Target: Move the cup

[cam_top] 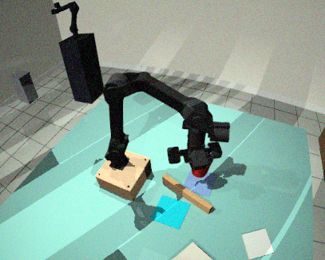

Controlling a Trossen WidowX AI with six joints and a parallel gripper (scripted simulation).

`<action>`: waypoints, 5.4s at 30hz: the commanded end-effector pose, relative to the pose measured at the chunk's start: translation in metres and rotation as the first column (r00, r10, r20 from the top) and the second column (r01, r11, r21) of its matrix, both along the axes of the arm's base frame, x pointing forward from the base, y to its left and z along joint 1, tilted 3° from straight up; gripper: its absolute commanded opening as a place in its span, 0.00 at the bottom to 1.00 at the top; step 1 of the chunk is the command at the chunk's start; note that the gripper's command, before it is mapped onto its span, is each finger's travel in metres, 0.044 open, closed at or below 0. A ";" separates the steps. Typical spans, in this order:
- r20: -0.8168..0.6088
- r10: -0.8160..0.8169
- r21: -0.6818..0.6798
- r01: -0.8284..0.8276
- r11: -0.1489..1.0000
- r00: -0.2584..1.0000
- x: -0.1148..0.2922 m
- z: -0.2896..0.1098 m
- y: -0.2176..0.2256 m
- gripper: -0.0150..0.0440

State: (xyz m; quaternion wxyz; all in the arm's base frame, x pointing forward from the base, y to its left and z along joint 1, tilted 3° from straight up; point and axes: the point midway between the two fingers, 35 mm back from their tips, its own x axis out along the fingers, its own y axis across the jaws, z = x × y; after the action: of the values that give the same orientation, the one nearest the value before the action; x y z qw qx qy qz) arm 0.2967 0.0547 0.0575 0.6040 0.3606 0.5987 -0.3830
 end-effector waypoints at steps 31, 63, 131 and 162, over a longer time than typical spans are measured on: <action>0.003 -0.003 -0.004 0.003 1.000 1.000 -0.012 0.002 -0.035 0.25; 0.002 -0.004 -0.010 0.004 1.000 1.000 -0.035 0.005 -0.099 0.25; -0.001 -0.004 -0.017 0.004 1.000 1.000 -0.063 -0.029 -0.172 0.25; 0.005 -0.008 -0.017 0.008 1.000 1.000 -0.064 -0.054 -0.174 0.25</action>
State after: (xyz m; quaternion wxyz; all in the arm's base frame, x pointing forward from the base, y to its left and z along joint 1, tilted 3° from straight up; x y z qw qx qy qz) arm 0.2321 -0.1192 0.0030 0.6065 0.3586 0.5931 -0.3896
